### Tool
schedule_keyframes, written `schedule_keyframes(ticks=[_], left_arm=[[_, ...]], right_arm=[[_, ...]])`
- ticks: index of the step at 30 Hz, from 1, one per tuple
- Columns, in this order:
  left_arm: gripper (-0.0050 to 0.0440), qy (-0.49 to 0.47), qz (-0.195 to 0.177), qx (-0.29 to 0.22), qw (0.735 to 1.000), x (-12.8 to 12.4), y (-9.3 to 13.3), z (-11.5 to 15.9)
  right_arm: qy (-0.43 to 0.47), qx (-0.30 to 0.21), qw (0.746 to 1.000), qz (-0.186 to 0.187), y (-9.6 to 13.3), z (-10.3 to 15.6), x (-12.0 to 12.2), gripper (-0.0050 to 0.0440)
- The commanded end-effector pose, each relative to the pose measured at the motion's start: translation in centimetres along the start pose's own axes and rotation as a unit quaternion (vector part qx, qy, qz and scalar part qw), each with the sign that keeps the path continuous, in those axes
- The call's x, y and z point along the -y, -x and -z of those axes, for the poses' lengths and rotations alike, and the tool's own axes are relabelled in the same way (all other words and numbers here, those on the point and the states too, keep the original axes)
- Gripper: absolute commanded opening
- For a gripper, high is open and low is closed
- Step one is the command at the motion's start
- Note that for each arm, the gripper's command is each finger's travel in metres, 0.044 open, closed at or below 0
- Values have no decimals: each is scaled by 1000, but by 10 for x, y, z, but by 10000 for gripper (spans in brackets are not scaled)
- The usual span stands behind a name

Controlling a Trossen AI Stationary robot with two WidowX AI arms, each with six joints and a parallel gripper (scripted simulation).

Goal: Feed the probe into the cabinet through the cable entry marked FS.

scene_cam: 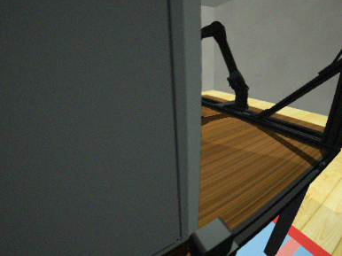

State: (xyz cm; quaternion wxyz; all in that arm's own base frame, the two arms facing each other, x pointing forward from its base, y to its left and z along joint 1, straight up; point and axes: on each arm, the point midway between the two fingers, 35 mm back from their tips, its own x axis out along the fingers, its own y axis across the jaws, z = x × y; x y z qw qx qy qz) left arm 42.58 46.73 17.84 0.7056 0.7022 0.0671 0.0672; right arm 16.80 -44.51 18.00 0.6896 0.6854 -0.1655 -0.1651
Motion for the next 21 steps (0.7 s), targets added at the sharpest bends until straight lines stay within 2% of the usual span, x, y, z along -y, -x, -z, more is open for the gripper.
schedule_keyframes(ticks=[1, 21], left_arm=[[0, -2, 0, -3, 1000, 0, 0, 1], [0, -2, 0, -3, 1000, 0, 0, 1]], right_arm=[[-3, 1, 1000, 1, -7, -2, 2, 440], [-3, 4, 1000, 1, -30, -2, 2, 440]])
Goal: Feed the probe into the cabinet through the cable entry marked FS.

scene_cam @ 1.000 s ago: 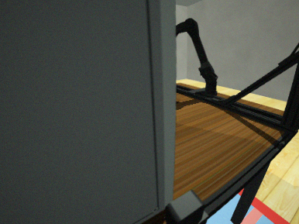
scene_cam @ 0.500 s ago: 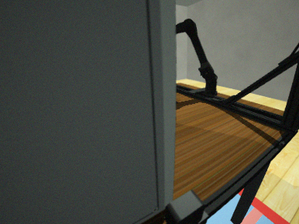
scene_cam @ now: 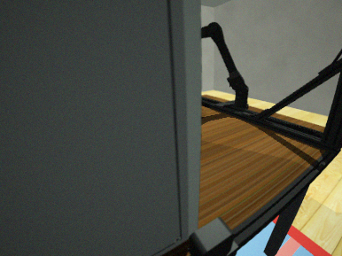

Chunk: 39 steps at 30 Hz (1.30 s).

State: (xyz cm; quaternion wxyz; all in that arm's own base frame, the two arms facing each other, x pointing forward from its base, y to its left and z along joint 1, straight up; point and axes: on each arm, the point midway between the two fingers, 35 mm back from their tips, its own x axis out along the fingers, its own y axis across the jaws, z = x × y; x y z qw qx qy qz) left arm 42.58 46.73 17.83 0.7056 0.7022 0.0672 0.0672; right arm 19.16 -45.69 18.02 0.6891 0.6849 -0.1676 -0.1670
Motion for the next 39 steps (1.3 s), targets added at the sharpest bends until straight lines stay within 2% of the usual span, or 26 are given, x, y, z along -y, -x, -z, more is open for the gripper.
schedule_keyframes(ticks=[1, 10, 15, 17, 24, 39], left_arm=[[0, -2, 0, -3, 1000, 0, 0, 1], [0, -2, 0, -3, 1000, 0, 0, 1], [0, -2, 0, -3, 1000, 0, 0, 1], [0, -2, 0, -3, 1000, 0, 0, 1], [0, -2, 0, -3, 1000, 0, 0, 1], [0, -2, 0, -3, 1000, 0, 0, 1]], right_arm=[[-3, 2, 1000, 1, -5, -2, 2, 440], [-3, 3, 1000, 1, -15, -2, 2, 440], [-3, 3, 1000, 1, -15, -2, 2, 320], [-3, 3, 1000, 1, -15, -2, 2, 320], [-3, 3, 1000, 1, -15, -2, 2, 152], [-3, 3, 1000, 1, -15, -2, 2, 72]])
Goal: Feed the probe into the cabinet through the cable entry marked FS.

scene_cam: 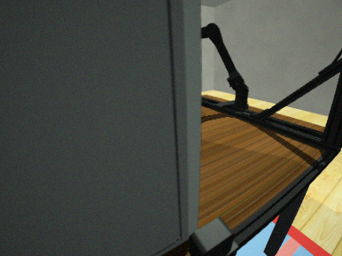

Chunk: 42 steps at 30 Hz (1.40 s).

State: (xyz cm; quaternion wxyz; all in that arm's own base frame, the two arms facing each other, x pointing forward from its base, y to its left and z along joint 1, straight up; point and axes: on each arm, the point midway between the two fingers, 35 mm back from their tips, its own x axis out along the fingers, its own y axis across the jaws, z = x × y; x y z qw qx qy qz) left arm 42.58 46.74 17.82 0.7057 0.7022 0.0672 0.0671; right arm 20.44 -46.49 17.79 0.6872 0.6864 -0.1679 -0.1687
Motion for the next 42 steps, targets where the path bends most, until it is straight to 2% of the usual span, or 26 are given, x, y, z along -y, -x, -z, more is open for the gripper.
schedule_keyframes(ticks=[1, 4, 10, 12, 21, 32, 35, 42], left_arm=[[0, -2, 0, -3, 1000, 0, 0, 1], [72, -2, 0, -3, 1000, 0, 0, 1], [216, -2, 0, -3, 1000, 0, 0, 1], [216, -2, 0, -3, 1000, 0, 0, 1], [432, -2, 0, -3, 1000, 0, 0, 1], [440, -2, 0, -3, 1000, 0, 3, 2], [440, -2, 0, -2, 1000, -1, 17, 5], [440, -1, 0, -1, 1000, -2, 70, 10]], right_arm=[[-1, 2, 1000, 0, 0, -1, 0, 65], [-1, 2, 1000, 0, 0, -1, 0, 0], [-1, 2, 1000, 0, 0, -1, 0, 0], [-1, 2, 1000, 0, 0, -1, 0, 0], [-1, 2, 1000, 0, 0, -1, 0, 0], [-1, 2, 1000, 0, 0, -1, 0, 0], [-1, 2, 1000, 0, 0, -1, 0, 0], [-1, 2, 1000, 0, 0, -1, 0, 0]])
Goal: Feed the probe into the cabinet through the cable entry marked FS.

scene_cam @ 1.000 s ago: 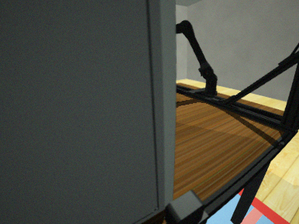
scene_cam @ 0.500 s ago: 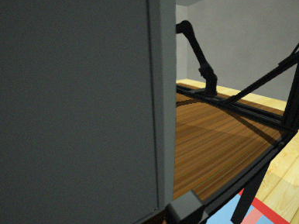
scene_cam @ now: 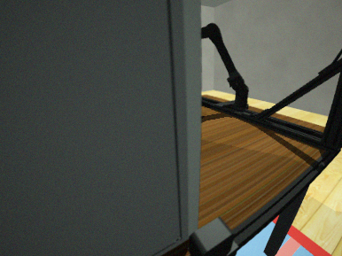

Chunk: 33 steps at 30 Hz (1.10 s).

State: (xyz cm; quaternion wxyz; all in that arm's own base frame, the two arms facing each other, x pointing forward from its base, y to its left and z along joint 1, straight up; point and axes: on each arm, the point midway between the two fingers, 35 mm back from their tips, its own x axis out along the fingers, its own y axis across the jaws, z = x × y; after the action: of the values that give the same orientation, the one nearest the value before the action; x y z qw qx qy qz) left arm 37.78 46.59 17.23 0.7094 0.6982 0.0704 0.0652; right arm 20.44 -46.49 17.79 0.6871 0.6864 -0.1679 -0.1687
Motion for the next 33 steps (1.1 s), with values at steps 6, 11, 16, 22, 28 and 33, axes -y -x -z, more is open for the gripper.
schedule_keyframes(ticks=[6, 11, 16, 22, 28, 33], left_arm=[[440, 0, 0, -1, 1000, -1, 8, 2], [440, 0, 0, -1, 1000, -1, 8, 2], [440, 0, 0, -1, 1000, -1, 8, 2], [440, 0, 0, -1, 1000, -1, 8, 2], [440, 0, 0, -1, 1000, -1, 8, 2], [440, 0, 0, -1, 1000, -1, 8, 2]], right_arm=[[-1, 2, 1000, 0, 0, -1, 0, 0], [-1, 2, 1000, 0, 0, -1, 0, 0], [-1, 2, 1000, 0, 0, -1, 0, 0], [-1, 2, 1000, 0, 0, -1, 0, 0], [-1, 2, 1000, 0, 0, -1, 0, 0], [-1, 2, 1000, 0, 0, -1, 0, 0]])
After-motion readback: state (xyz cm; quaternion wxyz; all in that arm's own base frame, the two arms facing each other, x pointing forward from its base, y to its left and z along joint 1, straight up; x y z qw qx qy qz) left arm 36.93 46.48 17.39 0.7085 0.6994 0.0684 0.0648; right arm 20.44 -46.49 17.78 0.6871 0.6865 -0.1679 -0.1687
